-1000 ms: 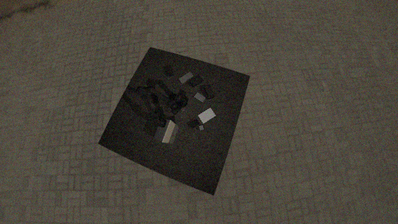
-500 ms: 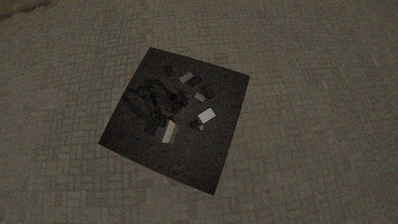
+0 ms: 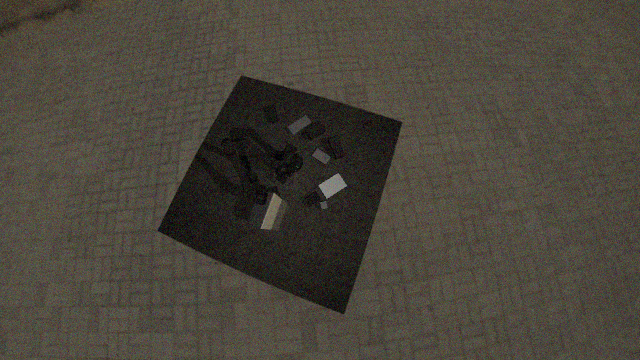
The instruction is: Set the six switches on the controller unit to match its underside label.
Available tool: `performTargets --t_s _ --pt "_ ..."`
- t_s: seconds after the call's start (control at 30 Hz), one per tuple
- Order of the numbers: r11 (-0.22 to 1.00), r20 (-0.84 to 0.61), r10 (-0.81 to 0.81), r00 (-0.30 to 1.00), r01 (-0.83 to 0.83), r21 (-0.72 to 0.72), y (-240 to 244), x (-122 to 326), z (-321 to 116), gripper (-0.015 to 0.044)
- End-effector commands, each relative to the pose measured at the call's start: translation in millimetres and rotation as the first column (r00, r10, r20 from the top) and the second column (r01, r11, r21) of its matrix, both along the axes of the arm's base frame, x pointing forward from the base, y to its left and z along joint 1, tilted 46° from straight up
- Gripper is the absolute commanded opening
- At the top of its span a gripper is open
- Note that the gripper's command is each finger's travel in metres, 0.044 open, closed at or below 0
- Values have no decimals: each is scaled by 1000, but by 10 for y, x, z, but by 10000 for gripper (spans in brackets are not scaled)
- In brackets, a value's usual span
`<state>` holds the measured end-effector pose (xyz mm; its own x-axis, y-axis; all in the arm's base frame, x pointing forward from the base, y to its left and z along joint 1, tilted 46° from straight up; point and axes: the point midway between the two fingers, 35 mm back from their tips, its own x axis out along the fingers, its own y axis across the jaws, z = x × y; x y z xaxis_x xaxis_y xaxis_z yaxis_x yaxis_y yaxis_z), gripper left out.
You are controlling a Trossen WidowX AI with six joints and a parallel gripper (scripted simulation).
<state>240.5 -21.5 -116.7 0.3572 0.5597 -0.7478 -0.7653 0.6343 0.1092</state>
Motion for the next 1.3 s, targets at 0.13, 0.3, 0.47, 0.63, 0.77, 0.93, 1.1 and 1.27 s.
performTargets --t_s 0.13,0.3,0.47,0.63,0.77,0.93,1.1,1.27 --pt "1000 23 1 1000 -1 -18 -65 100 -8 0" --pt "1000 23 1 1000 -1 -18 -65 101 -8 0" --pt "1000 7 1 1000 -1 -7 -124 -86 196 0" --pt "1000 20 2 1000 -2 -20 -256 -255 481 0" --pt "1000 20 2 1000 -2 -20 -256 -255 481 0" --pt "1000 21 2 1000 -2 -21 -356 -173 412 0" --pt "1000 25 7 1000 -6 -22 -330 -163 380 0" --pt "1000 35 16 999 -15 -25 -278 -146 318 0"
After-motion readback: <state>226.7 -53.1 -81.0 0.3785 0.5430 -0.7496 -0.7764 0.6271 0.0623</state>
